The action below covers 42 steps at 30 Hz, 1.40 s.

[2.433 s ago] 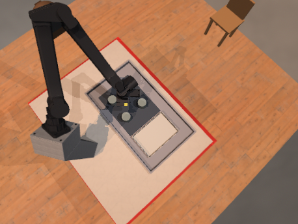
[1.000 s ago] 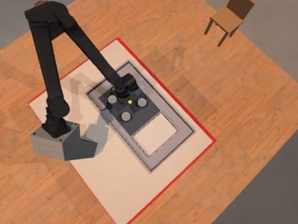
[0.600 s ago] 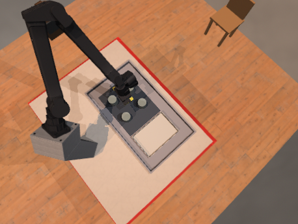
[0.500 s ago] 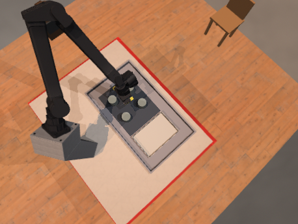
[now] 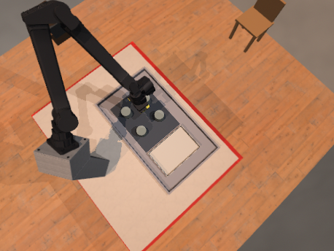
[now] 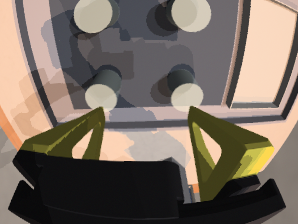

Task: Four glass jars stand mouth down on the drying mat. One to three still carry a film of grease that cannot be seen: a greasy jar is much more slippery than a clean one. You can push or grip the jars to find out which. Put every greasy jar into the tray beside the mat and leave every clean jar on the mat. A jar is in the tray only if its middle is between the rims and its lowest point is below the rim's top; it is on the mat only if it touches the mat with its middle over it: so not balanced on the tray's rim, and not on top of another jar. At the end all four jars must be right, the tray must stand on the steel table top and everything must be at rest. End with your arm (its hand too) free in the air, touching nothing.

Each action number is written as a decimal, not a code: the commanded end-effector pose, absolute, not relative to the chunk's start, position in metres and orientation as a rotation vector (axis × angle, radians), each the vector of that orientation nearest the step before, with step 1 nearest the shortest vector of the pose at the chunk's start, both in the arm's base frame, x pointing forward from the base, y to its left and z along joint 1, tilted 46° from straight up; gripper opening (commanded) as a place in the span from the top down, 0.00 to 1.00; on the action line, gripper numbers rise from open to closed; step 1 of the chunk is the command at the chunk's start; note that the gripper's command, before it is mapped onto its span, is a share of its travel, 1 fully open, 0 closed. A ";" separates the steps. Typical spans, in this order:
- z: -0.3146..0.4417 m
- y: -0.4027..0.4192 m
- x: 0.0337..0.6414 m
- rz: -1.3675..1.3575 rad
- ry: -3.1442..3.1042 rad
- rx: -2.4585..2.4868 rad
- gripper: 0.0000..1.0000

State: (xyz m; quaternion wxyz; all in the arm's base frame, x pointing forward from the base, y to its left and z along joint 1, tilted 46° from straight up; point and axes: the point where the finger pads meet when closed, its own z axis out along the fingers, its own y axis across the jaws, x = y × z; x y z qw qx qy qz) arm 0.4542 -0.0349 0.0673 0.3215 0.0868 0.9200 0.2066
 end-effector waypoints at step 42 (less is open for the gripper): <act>-0.002 -0.055 0.526 0.528 2.397 0.198 1.00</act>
